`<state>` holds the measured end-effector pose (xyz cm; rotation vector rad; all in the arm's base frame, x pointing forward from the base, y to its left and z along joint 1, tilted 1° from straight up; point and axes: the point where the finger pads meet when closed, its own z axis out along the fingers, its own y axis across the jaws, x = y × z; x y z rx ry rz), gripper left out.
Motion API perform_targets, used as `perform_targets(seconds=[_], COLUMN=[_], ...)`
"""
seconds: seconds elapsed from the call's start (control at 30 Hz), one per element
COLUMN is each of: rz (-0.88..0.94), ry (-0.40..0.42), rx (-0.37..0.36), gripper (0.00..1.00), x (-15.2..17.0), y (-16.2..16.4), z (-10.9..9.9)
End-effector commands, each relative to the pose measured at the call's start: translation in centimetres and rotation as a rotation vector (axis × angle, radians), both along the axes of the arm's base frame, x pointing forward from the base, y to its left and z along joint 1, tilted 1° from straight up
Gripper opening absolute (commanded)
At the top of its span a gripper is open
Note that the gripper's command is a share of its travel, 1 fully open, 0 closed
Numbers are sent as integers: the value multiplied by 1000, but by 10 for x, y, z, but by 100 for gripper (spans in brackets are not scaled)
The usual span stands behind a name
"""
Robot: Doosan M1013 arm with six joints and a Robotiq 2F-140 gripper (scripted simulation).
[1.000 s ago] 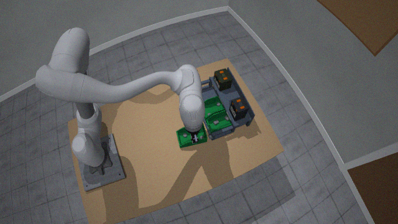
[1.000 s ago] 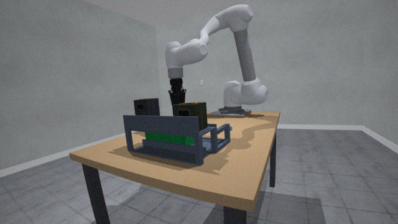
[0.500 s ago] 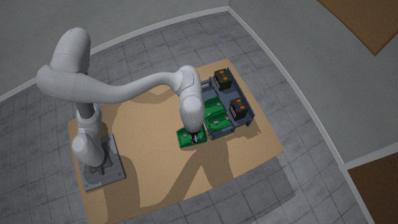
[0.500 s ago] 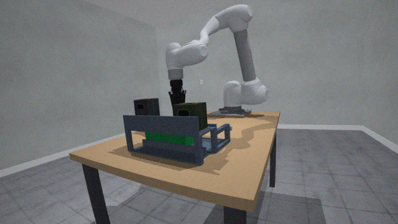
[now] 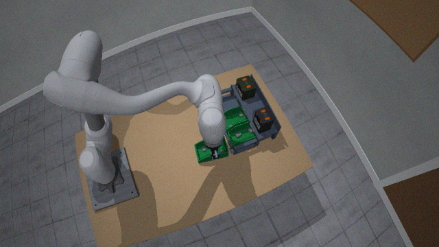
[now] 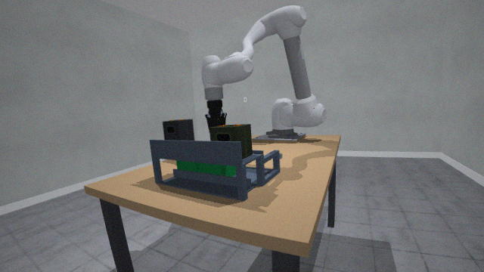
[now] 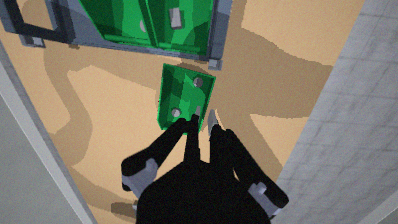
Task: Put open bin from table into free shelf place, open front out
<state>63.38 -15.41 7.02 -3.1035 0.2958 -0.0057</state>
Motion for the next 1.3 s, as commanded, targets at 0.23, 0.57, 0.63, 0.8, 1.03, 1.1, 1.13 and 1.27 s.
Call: perform_targets(seconds=[0.23, 0.57, 0.63, 0.8, 1.03, 1.1, 1.13, 1.27], rz=[0, 0, 0, 0, 0, 0, 0, 0], ry=[0, 0, 0, 0, 0, 0, 0, 0], rx=[0, 0, 0, 0, 0, 0, 0, 0], gripper=[15, 15, 15, 15, 15, 15, 15, 15], x=[0, 0, 0, 0, 0, 0, 0, 0], y=[0, 0, 0, 1, 1, 1, 1, 1], z=[-12, -18, -19, -20, -20, -20, -20, -20])
